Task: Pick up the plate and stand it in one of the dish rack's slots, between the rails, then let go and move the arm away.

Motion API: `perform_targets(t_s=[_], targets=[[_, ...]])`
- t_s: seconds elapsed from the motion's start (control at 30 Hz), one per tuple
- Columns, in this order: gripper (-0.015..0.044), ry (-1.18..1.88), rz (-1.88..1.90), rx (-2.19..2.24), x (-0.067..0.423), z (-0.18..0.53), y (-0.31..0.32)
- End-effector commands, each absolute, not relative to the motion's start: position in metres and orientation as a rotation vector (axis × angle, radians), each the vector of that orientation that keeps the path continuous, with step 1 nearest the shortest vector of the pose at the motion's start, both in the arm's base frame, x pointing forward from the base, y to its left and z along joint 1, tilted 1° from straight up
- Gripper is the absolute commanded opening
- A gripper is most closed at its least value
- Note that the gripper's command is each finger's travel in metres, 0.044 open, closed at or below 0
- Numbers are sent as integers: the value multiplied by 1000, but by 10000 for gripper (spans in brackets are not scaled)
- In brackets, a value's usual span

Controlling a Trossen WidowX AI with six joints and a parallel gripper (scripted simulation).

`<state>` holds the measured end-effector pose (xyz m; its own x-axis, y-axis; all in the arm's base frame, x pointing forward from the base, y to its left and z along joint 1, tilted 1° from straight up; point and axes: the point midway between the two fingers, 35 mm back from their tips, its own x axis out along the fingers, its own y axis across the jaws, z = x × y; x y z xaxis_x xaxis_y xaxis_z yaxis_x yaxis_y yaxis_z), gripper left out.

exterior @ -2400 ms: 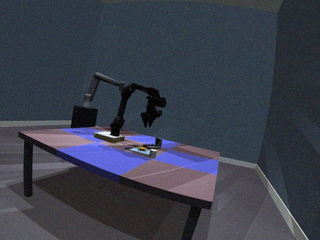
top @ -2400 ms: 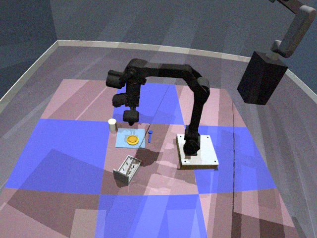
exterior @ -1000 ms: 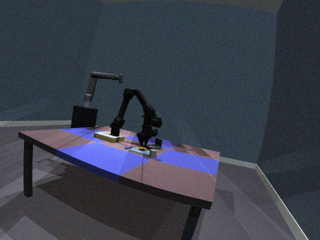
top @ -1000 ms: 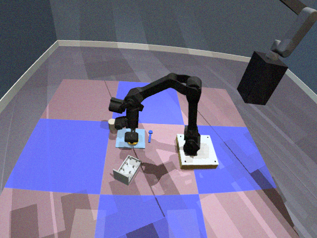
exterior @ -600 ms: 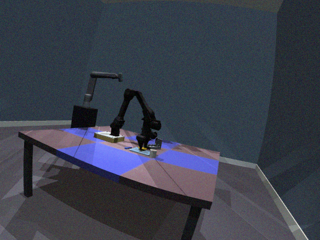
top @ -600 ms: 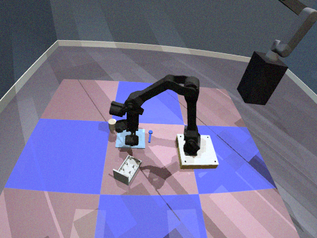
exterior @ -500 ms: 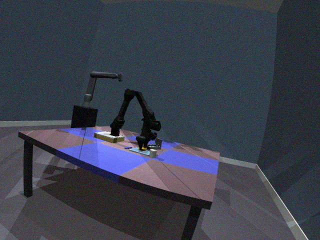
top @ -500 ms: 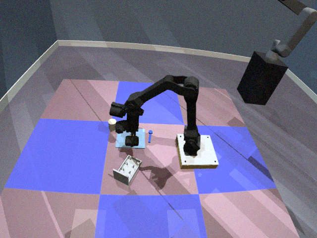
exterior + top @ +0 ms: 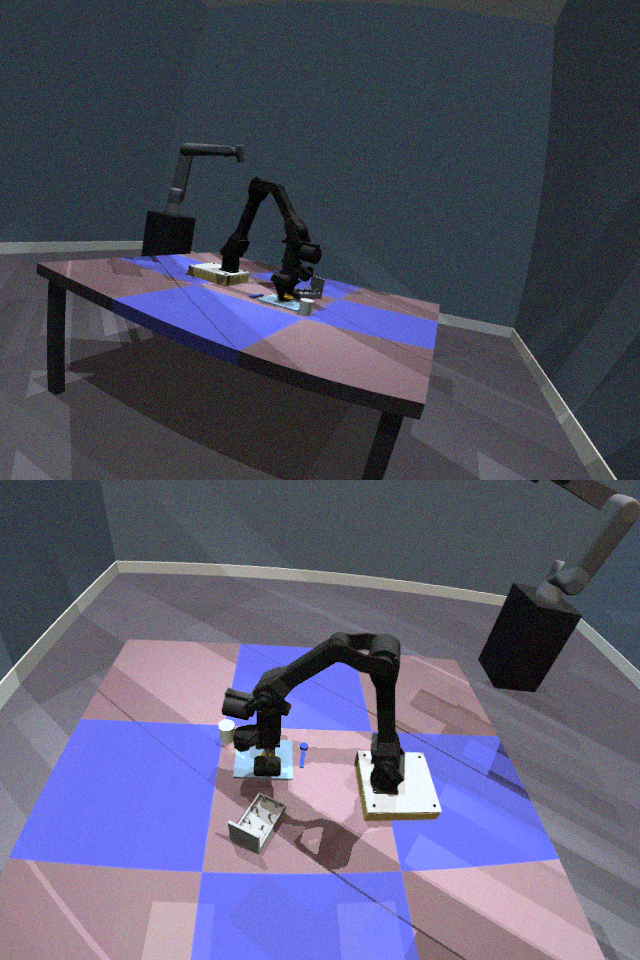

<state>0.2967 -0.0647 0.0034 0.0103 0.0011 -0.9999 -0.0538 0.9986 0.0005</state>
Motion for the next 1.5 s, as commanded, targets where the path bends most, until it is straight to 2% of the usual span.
perform_targets(t_s=[0.0,0.23,0.57,1.47], targets=[[316,1561,38,-41,296,3,-65],[269,1561,38,-41,296,3,-65],[6,1560,38,-41,305,36,-67],[0,1559,38,-41,313,151,-69]])
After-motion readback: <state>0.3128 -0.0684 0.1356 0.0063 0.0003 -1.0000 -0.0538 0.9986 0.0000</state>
